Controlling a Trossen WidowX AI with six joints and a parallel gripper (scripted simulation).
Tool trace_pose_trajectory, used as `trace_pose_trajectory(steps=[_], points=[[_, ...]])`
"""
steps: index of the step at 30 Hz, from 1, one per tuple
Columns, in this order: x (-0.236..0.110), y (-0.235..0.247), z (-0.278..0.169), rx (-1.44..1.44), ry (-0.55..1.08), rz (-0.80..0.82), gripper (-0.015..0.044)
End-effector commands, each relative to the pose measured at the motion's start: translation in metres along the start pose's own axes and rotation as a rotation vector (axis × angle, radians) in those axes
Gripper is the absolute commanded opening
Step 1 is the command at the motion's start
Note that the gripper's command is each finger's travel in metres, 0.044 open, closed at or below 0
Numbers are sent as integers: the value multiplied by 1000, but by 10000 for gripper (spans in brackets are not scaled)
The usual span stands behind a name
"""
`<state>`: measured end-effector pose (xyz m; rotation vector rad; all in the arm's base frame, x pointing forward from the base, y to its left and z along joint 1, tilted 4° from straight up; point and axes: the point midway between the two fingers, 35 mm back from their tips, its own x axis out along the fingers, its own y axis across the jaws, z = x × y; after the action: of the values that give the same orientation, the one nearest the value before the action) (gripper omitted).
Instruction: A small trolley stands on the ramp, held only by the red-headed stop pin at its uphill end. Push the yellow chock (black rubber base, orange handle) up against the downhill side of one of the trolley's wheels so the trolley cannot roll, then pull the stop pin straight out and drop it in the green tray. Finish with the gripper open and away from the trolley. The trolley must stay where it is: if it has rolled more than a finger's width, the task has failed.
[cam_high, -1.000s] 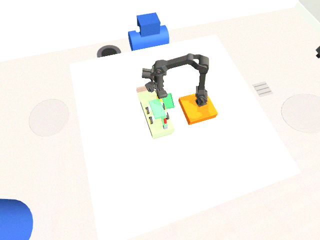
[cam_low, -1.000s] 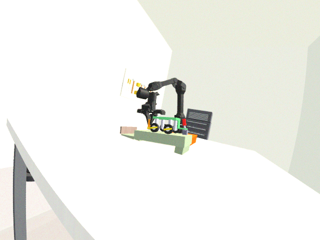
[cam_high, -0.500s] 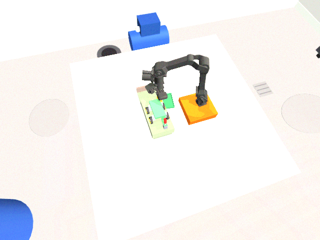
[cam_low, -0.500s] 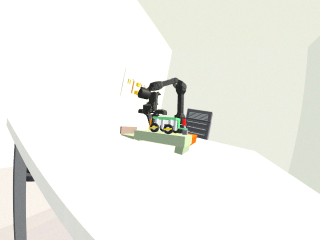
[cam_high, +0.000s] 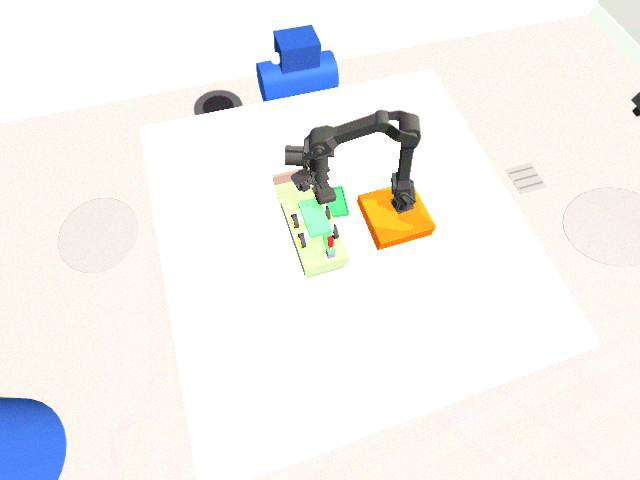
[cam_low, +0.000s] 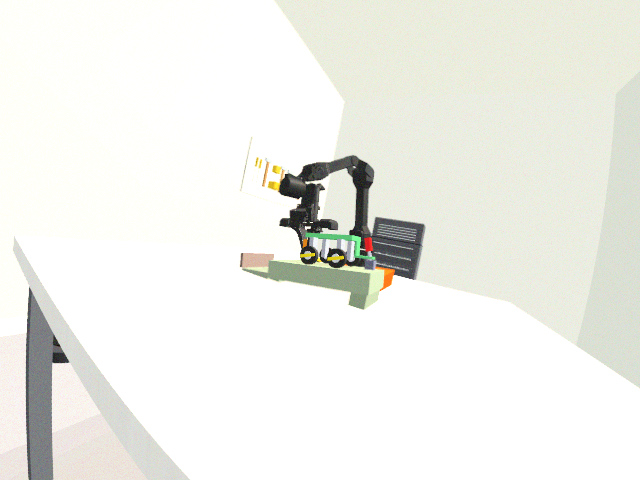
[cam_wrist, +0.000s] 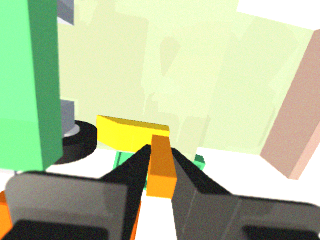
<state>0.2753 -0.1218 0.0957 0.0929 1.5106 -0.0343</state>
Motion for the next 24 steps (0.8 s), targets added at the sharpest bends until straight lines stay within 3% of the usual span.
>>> trace_pose_trajectory(steps=[1,14,21,24], points=[[0,5,-1,2,-4,4,0],[0,4,1,1,-1,-1,0],[0,4,1,1,-1,-1,184],[-1,4,1,1,-1,0,190]])
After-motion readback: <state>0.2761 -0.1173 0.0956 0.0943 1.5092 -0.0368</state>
